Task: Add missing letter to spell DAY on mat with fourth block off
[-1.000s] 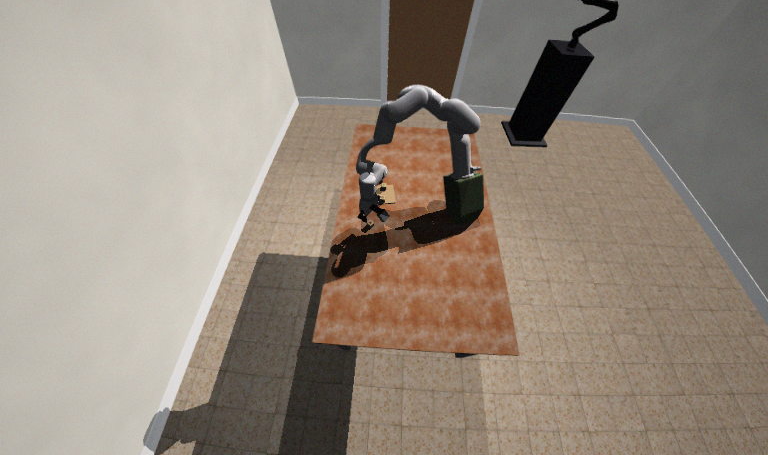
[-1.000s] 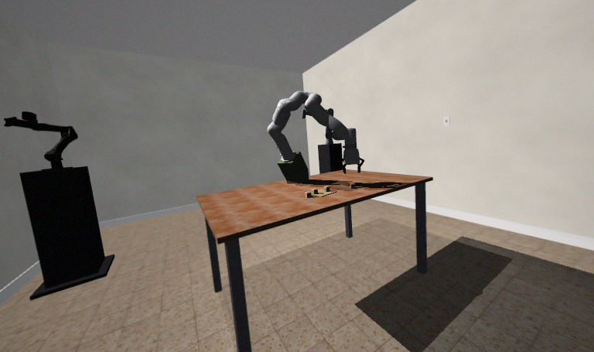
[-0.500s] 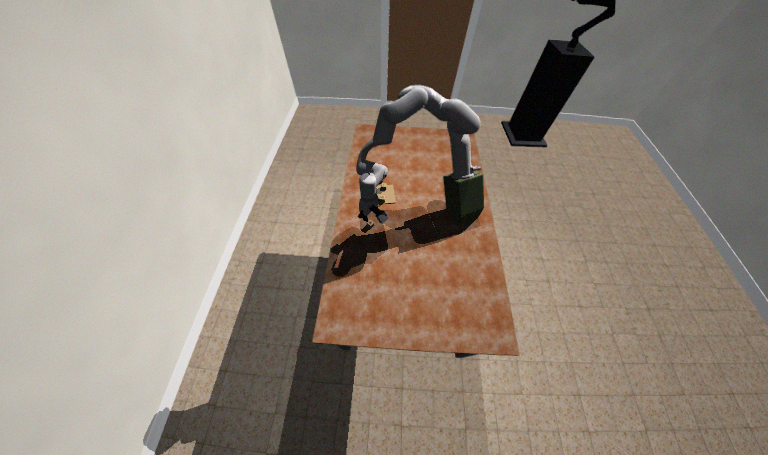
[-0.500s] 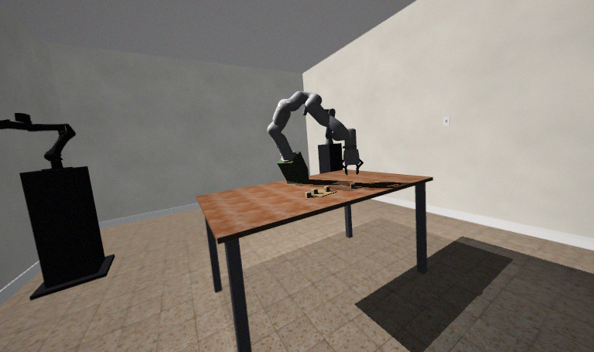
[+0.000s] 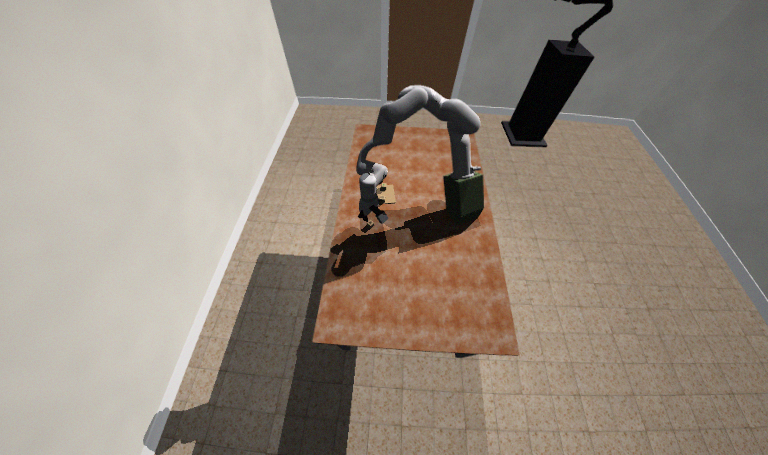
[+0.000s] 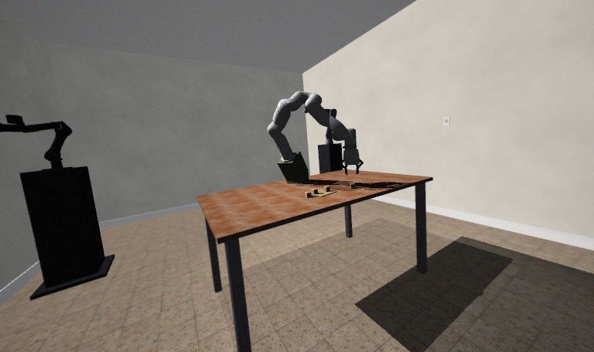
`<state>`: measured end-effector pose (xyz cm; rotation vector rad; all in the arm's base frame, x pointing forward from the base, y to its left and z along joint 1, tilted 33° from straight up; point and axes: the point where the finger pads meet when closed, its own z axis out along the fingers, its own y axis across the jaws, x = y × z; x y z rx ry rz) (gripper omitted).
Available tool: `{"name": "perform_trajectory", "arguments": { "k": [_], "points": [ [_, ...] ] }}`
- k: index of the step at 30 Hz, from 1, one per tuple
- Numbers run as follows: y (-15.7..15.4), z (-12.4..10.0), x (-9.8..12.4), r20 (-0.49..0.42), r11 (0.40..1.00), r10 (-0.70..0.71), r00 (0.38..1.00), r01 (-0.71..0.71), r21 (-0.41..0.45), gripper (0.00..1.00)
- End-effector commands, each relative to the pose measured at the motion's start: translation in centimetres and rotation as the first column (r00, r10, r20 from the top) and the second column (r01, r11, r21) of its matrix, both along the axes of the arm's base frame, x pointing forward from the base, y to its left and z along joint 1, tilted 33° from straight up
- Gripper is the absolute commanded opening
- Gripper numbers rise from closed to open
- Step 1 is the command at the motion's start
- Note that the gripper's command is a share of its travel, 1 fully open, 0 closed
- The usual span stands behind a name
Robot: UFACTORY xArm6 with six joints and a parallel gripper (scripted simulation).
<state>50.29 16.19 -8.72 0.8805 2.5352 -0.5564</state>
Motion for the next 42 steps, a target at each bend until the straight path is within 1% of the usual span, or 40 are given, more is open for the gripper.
{"name": "perform_trajectory", "arguments": {
  "k": [1,24,33,42],
  "points": [
    [0.1,0.1,0.1,0.003,1.000,0.001,1.000,-0.001,0.002,0.69],
    [0.0,-0.2,0.2,0.007,1.000,-0.004,1.000,0.004,0.003,0.69],
    [-0.4,-0.8,0.4,0.008,1.000,-0.006,1.000,0.005,0.004,0.69],
    [-1.1,-2.1,0.7,0.008,1.000,-0.006,1.000,0.005,0.004,0.69]
  ]
}}
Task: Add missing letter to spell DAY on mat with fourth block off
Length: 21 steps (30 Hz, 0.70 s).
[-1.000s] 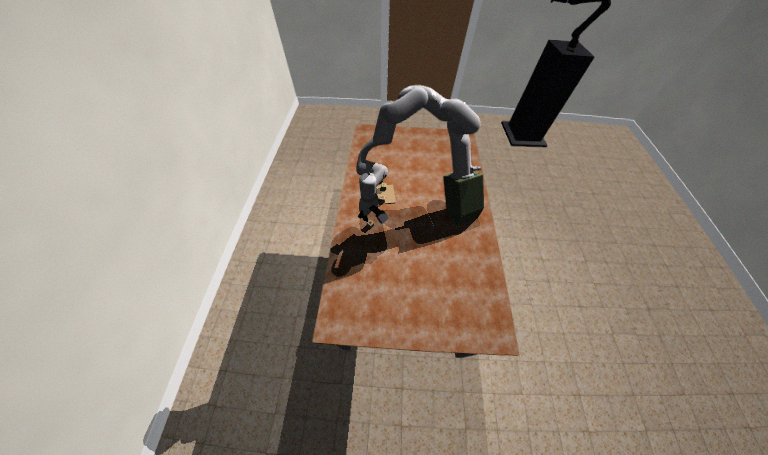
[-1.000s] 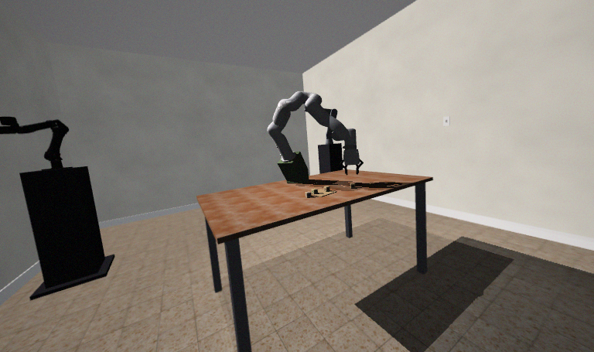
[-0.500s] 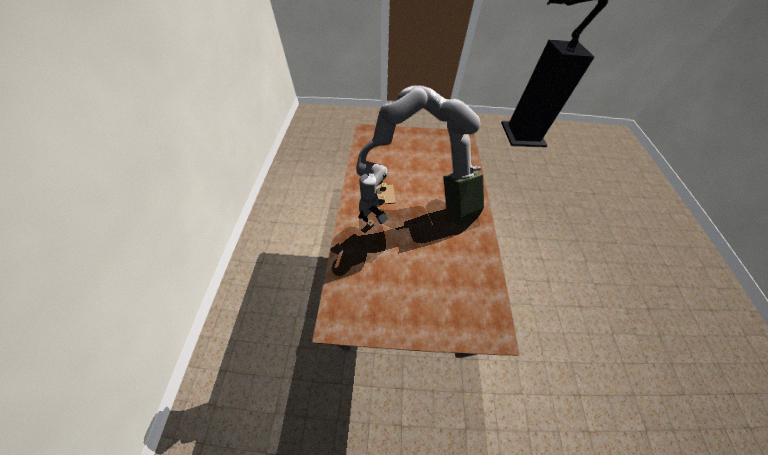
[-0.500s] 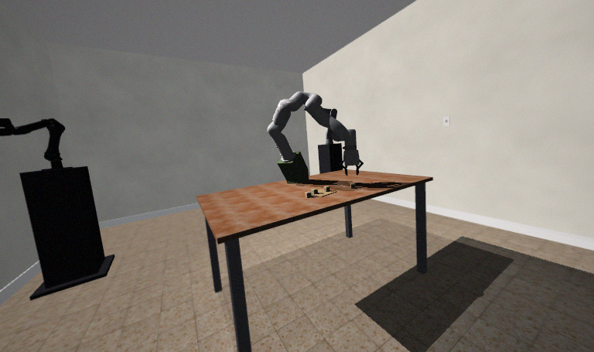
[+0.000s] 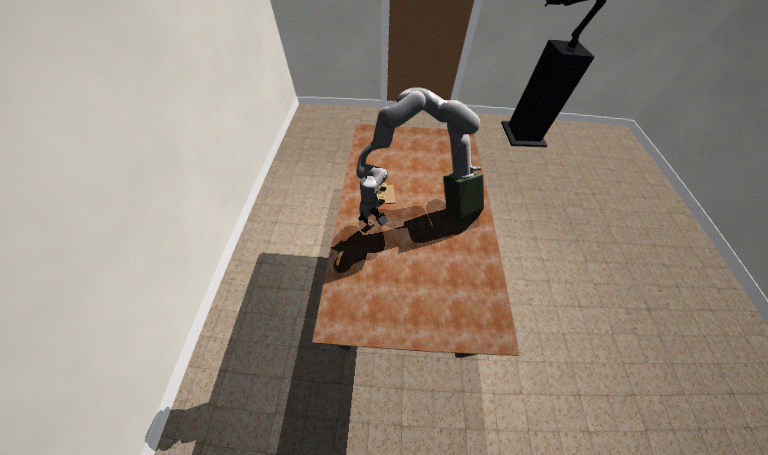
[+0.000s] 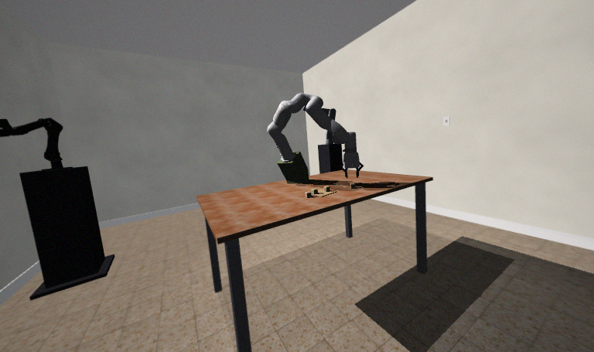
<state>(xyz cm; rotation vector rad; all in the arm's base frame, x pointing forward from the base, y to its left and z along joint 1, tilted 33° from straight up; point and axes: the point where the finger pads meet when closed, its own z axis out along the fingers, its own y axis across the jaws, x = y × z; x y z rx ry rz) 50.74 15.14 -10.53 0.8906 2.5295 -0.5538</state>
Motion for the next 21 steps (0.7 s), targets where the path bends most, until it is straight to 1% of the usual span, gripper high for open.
{"name": "perform_trajectory", "arguments": {
  "k": [1,21],
  "points": [
    [-0.2,-0.4,0.3,0.003,1.000,0.002,1.000,-0.002,0.002,0.69],
    [-1.3,-2.3,0.8,0.003,1.000,0.002,1.000,-0.002,0.002,0.69]
  ]
}}
